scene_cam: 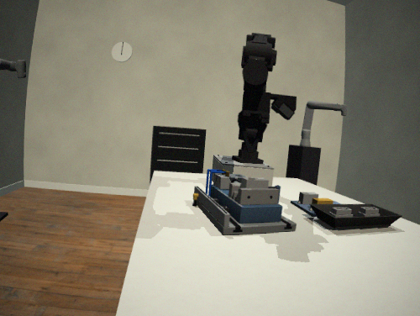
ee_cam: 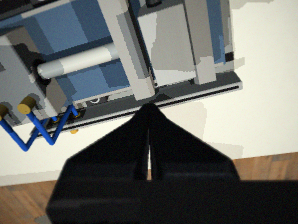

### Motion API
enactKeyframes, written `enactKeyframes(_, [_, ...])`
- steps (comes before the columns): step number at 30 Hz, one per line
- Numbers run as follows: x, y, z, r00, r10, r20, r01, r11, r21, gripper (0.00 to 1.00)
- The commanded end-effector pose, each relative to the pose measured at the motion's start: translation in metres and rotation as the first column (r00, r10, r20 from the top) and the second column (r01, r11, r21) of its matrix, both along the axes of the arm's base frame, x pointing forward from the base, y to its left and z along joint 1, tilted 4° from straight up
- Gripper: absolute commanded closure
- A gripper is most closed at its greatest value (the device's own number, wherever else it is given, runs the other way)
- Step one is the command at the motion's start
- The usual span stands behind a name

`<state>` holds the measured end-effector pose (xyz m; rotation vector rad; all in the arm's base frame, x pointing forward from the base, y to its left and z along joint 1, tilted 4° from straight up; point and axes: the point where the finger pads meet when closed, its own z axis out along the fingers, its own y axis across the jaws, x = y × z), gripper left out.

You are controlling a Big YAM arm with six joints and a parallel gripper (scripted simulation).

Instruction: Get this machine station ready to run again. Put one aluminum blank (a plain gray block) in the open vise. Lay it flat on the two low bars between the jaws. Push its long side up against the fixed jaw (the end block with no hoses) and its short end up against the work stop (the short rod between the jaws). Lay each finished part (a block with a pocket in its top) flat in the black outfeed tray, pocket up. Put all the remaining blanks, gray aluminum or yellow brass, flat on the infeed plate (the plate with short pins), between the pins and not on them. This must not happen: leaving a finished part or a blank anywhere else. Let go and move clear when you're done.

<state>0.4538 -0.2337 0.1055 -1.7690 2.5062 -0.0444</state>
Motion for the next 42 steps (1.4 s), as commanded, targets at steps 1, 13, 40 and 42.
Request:
enactKeyframes(1, [0.016, -0.021, 0.013, 0.961, -0.275, 0.005, 0.275, 0.961, 0.012, 1.0])
enactKeyframes(13, [0.028, -0.041, 0.012, 0.7, -0.714, -0.029, 0.714, 0.698, 0.051, 1.0])
enactKeyframes(40, [0.034, -0.037, 0.026, 0.282, -0.959, -0.039, 0.957, 0.278, 0.083, 1.0])
enactKeyframes(42, [0.033, -0.038, 0.027, 0.28, -0.959, -0.039, 0.958, 0.276, 0.083, 1.0])
